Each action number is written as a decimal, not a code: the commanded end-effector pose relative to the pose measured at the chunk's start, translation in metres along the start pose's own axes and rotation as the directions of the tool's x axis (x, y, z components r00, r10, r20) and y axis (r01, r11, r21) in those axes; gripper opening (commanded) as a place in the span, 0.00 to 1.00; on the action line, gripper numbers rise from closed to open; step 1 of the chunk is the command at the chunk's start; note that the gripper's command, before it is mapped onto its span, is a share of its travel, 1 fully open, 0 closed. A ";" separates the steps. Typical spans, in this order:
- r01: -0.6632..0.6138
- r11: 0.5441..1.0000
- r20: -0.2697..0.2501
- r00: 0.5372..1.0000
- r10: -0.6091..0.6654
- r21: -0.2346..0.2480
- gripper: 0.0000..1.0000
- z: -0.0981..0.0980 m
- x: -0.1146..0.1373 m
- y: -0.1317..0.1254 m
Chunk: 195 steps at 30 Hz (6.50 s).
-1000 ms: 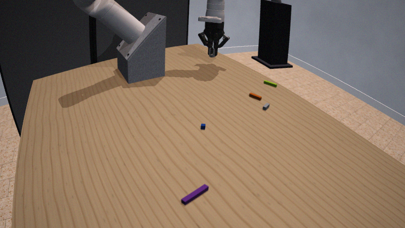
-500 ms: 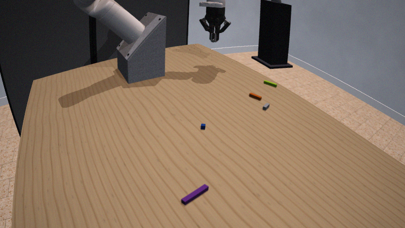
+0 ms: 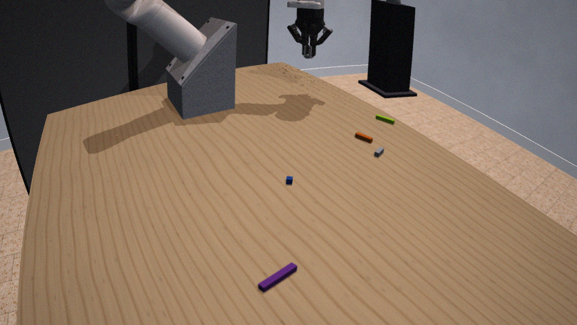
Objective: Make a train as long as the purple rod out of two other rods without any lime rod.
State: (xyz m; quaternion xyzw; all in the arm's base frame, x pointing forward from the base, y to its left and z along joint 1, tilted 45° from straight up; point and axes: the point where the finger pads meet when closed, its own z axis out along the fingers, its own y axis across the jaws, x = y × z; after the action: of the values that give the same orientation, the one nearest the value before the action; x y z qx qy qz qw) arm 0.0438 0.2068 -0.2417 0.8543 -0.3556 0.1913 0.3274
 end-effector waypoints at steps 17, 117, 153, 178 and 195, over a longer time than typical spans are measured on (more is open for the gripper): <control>-0.117 0.993 0.056 0.992 0.116 0.015 0.05 -0.027 0.116 -0.162; -0.222 0.975 -0.003 0.975 0.222 -0.005 0.05 0.092 0.311 -0.254; -0.222 0.975 -0.003 0.975 0.222 -0.005 0.05 0.092 0.311 -0.254; -0.222 0.975 -0.003 0.975 0.222 -0.005 0.05 0.095 0.311 -0.254; -0.222 0.975 -0.003 0.975 0.222 -0.005 0.05 0.104 0.311 -0.254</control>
State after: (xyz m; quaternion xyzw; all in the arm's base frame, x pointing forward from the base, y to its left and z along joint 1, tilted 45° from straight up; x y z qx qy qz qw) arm 0.4490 0.1189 -0.2493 0.8079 -0.4489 0.2266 0.3075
